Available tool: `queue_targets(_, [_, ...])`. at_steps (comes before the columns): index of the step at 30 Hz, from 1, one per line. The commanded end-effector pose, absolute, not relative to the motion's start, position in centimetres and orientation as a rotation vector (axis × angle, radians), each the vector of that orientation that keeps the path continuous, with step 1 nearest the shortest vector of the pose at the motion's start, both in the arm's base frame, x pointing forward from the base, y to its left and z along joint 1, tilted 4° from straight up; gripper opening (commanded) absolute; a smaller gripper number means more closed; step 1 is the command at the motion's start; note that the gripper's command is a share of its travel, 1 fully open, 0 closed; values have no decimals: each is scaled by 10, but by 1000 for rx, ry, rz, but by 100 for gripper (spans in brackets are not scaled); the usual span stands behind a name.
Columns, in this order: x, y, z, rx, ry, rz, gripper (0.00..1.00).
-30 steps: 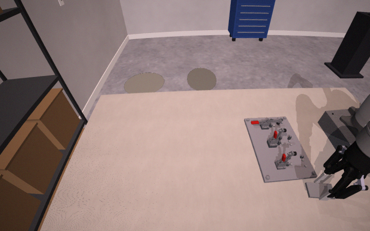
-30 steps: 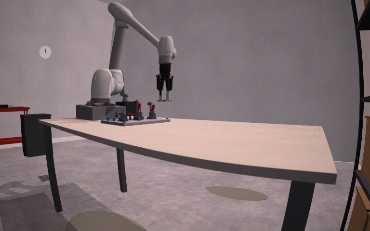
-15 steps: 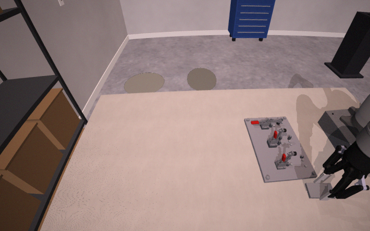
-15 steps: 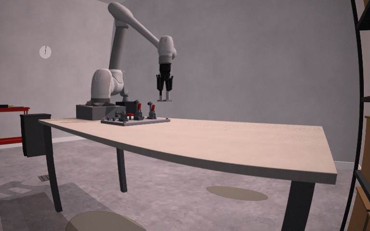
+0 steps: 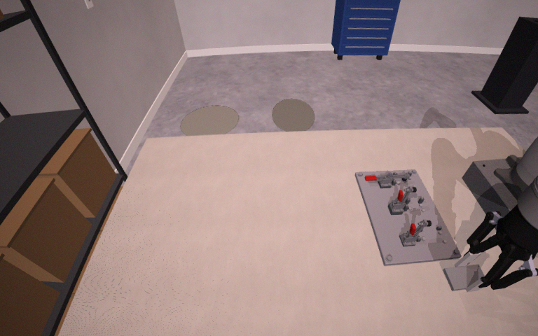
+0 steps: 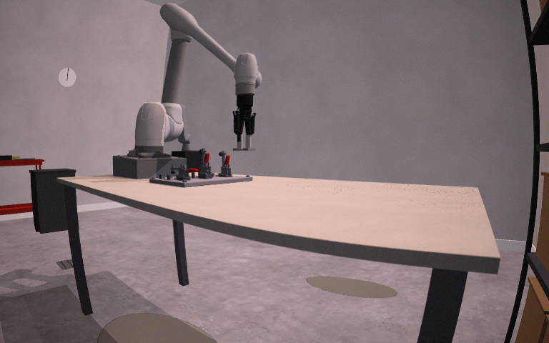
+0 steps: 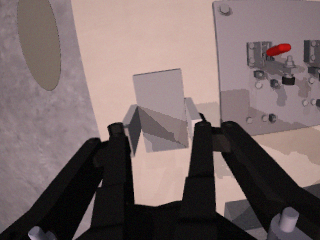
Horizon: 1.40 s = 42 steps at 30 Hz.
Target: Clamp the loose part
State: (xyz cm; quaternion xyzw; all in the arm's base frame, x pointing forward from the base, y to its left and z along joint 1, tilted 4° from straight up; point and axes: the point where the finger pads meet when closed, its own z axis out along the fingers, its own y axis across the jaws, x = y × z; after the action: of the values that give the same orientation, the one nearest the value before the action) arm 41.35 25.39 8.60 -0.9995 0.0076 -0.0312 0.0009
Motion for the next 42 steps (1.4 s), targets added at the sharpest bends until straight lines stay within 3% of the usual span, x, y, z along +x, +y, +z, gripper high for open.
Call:
queue_targets(1, [413, 254, 86, -3138, 24, -98, 10])
queue_targets(42, [373, 255, 58, -3138, 24, -98, 10])
